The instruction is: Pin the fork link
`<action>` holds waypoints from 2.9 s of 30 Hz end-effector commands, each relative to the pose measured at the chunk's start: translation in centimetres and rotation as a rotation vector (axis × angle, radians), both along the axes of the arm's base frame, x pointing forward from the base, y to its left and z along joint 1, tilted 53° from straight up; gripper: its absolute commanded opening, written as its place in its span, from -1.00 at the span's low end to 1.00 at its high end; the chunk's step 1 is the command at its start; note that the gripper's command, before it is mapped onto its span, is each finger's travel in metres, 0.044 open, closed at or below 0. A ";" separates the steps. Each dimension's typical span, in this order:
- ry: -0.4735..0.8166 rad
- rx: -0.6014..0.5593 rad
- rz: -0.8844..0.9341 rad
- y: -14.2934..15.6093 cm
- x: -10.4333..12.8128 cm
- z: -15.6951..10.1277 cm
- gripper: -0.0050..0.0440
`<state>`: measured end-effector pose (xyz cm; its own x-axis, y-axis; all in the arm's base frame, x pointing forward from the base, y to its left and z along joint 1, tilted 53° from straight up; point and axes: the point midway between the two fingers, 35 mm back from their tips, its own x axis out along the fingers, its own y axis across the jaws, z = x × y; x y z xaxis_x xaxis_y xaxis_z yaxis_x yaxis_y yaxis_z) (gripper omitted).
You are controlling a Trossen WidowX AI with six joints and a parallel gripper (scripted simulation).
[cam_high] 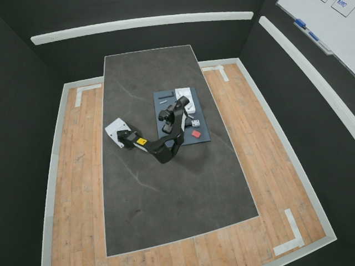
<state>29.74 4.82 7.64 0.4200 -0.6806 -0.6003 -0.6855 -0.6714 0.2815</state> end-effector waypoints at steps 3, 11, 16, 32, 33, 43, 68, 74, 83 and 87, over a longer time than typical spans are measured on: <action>-0.036 0.020 0.009 0.7 0.2 1.1 -1.00; -0.035 0.019 0.009 0.8 0.2 1.1 -1.00; -0.035 0.019 0.009 0.8 0.2 1.1 -1.00; -0.035 0.019 0.009 0.8 0.2 1.1 -1.00; -0.035 0.019 0.009 0.8 0.2 1.1 -1.00; -0.035 0.019 0.009 0.8 0.2 1.1 -1.00; 0.375 -0.239 0.383 1.5 3.6 2.4 -1.00; 0.371 -0.240 0.382 1.5 3.7 2.5 -1.00; 0.370 -0.239 0.382 1.5 3.7 2.5 -1.00; 0.370 -0.239 0.382 1.5 3.7 2.5 -1.00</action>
<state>33.34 5.87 9.26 0.4305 -0.6728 -0.6017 -0.2292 -0.7263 0.6481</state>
